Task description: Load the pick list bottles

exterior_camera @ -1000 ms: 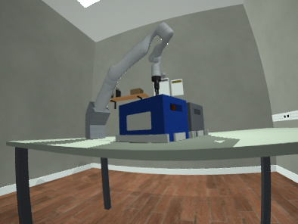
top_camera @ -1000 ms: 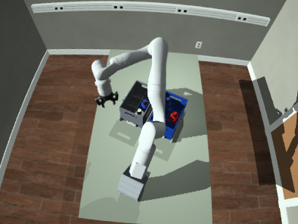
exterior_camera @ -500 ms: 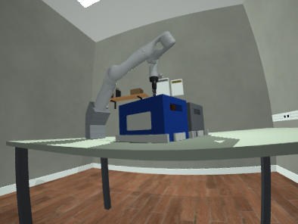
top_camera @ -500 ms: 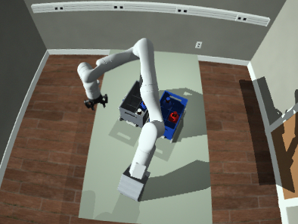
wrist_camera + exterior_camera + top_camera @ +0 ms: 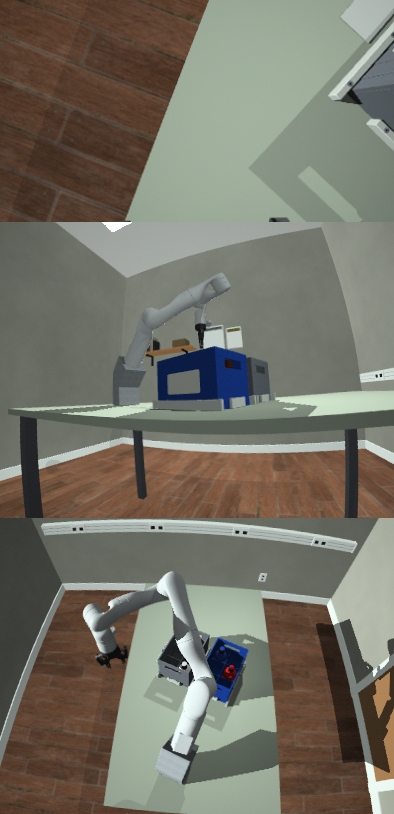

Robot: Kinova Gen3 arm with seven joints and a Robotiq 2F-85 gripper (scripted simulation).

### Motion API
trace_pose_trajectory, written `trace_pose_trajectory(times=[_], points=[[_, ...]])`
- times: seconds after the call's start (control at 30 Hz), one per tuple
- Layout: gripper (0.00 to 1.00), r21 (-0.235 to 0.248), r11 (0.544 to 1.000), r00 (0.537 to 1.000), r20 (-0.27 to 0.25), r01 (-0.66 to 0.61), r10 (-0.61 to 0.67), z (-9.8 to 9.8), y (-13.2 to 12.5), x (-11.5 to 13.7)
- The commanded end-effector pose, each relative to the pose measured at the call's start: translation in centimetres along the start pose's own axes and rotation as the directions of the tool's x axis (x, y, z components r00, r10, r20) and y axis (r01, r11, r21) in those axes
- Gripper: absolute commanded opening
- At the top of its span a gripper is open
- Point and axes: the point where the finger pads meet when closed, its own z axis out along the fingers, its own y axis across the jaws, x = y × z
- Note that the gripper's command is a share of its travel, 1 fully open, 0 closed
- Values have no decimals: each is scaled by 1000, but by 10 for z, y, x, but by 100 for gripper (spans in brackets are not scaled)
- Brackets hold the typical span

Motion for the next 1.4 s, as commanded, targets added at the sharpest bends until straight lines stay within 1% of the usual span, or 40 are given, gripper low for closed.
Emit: trace_pose_trajectory(times=[0.0, 0.13, 1.37], points=[[67, 0, 1000, 1000, -1, 0, 0, -4, -10, -1], [67, 0, 1000, 1000, -1, 0, 0, -10, -28, -5], [67, 0, 1000, 1000, -1, -1, 1, -10, -28, -5]])
